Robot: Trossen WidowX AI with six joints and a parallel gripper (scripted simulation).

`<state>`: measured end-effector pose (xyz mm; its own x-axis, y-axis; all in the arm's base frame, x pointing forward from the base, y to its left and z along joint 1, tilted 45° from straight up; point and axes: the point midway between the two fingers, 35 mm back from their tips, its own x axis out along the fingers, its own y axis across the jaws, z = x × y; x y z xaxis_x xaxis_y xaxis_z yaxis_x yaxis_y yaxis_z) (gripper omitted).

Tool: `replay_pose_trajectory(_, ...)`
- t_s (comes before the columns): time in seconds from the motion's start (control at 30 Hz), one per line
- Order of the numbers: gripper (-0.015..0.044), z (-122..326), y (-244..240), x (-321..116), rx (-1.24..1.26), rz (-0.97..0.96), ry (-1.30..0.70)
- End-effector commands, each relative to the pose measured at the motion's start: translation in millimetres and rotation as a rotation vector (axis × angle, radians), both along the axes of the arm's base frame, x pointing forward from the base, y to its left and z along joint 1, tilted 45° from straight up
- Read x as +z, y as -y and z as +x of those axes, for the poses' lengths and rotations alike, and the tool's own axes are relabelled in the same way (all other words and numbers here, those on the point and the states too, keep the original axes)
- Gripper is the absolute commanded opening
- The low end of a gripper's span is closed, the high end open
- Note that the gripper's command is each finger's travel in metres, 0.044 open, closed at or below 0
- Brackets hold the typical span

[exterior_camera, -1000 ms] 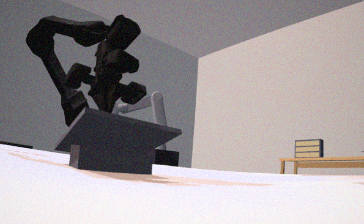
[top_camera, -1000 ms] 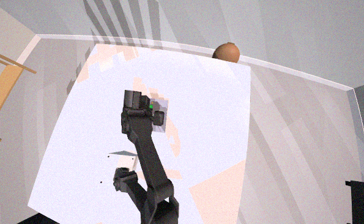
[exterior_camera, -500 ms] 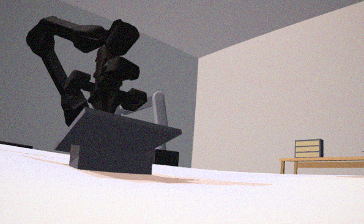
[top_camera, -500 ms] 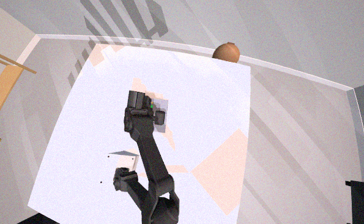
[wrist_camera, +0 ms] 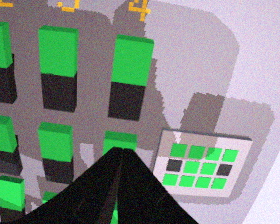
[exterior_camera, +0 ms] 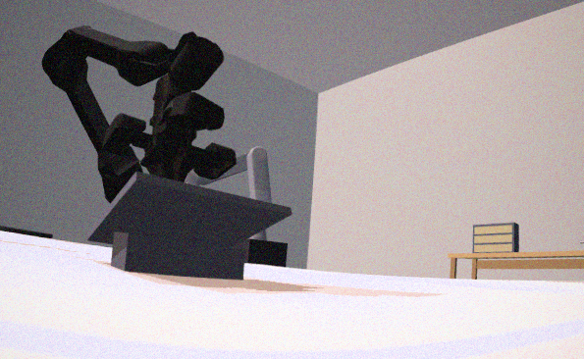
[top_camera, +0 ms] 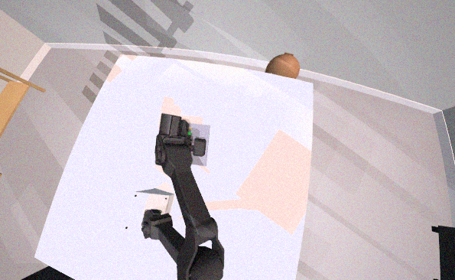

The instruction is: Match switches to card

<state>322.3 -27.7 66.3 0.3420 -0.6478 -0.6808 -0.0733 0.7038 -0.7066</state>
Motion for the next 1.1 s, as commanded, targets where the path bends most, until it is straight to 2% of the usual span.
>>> replay_pose_trajectory(0.0, 0.0000, 0.1, -0.7, -0.9, 0.006, 0.004, -0.005)
replay_pose_trajectory(1.07, 0.0000, 1.6, 2.1, -3.8, 0.006, 0.004, -0.004)
